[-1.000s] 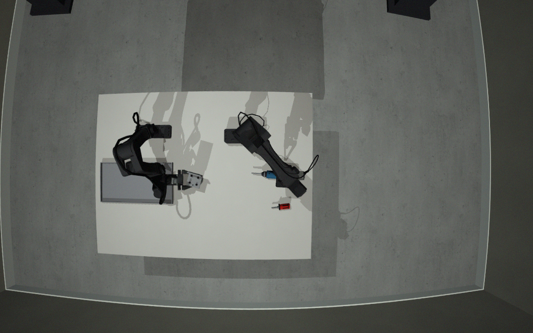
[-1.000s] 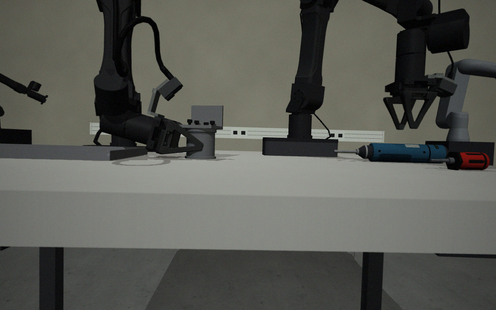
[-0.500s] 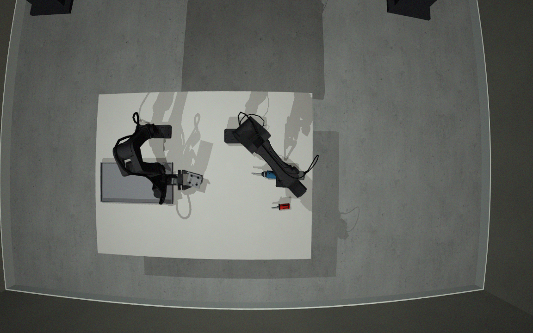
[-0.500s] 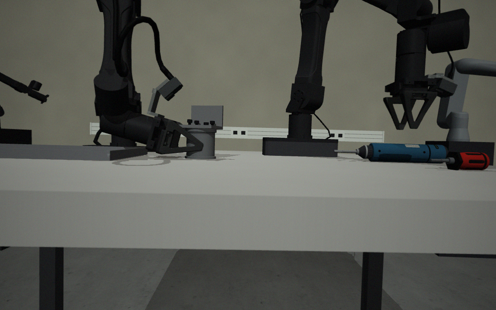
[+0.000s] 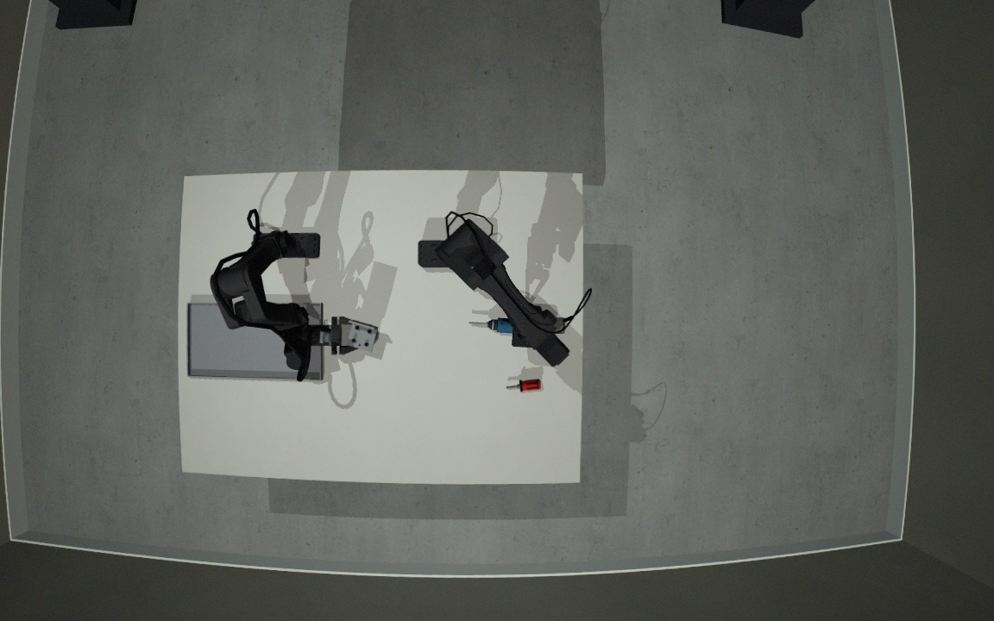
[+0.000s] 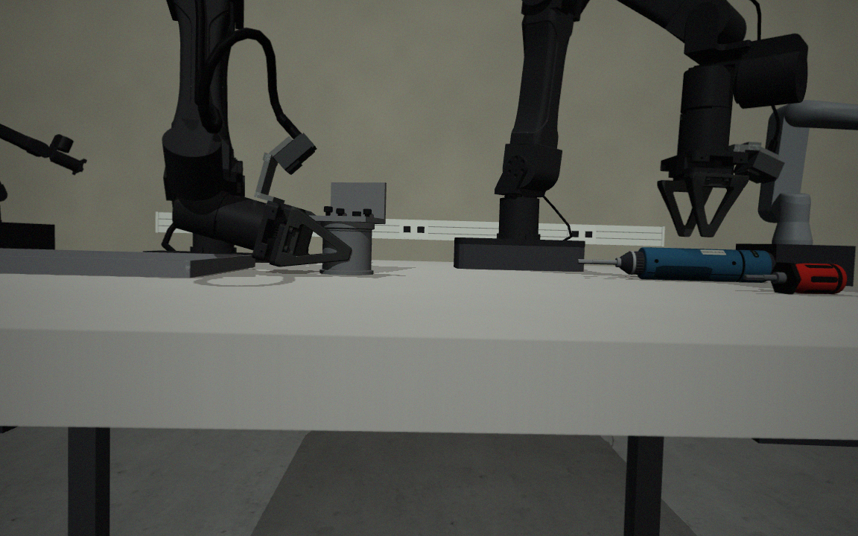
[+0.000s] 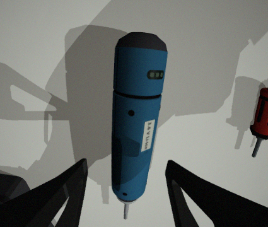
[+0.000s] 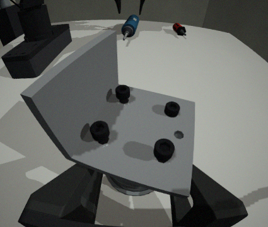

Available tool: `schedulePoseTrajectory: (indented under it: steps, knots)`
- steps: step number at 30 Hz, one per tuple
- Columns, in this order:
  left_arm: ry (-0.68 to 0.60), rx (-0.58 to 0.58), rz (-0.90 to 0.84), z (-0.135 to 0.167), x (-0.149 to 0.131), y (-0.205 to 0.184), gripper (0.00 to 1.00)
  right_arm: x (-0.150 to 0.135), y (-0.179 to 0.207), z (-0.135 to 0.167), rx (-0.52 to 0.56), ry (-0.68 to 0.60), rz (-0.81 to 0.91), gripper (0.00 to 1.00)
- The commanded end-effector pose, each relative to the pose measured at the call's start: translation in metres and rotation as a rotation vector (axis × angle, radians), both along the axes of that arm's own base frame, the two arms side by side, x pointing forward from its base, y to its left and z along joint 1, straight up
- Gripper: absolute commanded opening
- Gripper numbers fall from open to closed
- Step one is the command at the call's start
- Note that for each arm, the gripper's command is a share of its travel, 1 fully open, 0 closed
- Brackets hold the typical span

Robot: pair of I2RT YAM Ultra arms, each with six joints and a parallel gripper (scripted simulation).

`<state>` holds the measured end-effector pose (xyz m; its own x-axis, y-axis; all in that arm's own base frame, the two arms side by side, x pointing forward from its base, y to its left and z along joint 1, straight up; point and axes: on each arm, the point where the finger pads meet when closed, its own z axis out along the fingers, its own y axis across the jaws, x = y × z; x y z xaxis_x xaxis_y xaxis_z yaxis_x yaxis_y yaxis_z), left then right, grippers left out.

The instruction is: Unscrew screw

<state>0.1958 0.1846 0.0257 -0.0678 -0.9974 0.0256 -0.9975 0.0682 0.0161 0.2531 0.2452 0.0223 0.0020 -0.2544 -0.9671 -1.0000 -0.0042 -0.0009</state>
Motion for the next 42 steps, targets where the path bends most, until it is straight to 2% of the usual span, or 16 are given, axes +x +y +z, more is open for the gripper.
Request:
schedulePoseTrajectory:
  steps: [1,3,6,8,18,20,23,25,35,37,42]
  knots:
    - [-0.010,0.006,-0.007,-0.010,0.005,-0.001,0.65,-0.001,0.001,0.003,0.007,-0.008,0.008,0.59]
    - [-0.051,0.044,-0.007,0.004,0.014,0.007,0.65,-0.001,0.001,0.003,0.007,-0.008,0.008,0.59]
    - [-0.054,0.047,-0.007,0.005,0.014,0.007,0.65,-0.001,0.001,0.003,0.007,-0.008,0.008,0.59]
    - [-0.010,0.006,-0.007,-0.013,0.005,-0.001,0.65,-0.001,0.001,0.003,0.007,-0.008,0.008,0.59]
    - [-0.010,0.006,-0.007,-0.029,0.005,-0.001,0.65,-0.001,0.001,0.003,0.007,-0.008,0.008,0.59]
    - [-0.047,0.040,-0.007,-0.017,0.013,0.006,0.65,-0.001,0.001,0.003,0.007,-0.008,0.008,0.59]
    - [-0.051,0.044,-0.007,-0.016,0.014,0.007,0.65,-0.001,0.001,0.003,0.007,-0.008,0.008,0.59]
    - [-0.010,0.006,-0.007,-0.033,0.005,-0.001,0.65,-0.001,0.001,0.003,0.007,-0.008,0.008,0.59]
    - [-0.010,0.006,-0.007,-0.049,0.005,-0.002,0.65,-0.001,0.001,0.003,0.007,-0.008,0.008,0.59]
    - [-0.041,0.036,-0.007,-0.039,0.012,0.005,0.65,-0.001,0.001,0.003,0.007,-0.008,0.008,0.59]
    - [-0.043,0.040,-0.009,-0.038,0.012,0.006,0.65,-0.001,0.001,0.003,0.007,-0.008,0.008,0.59]
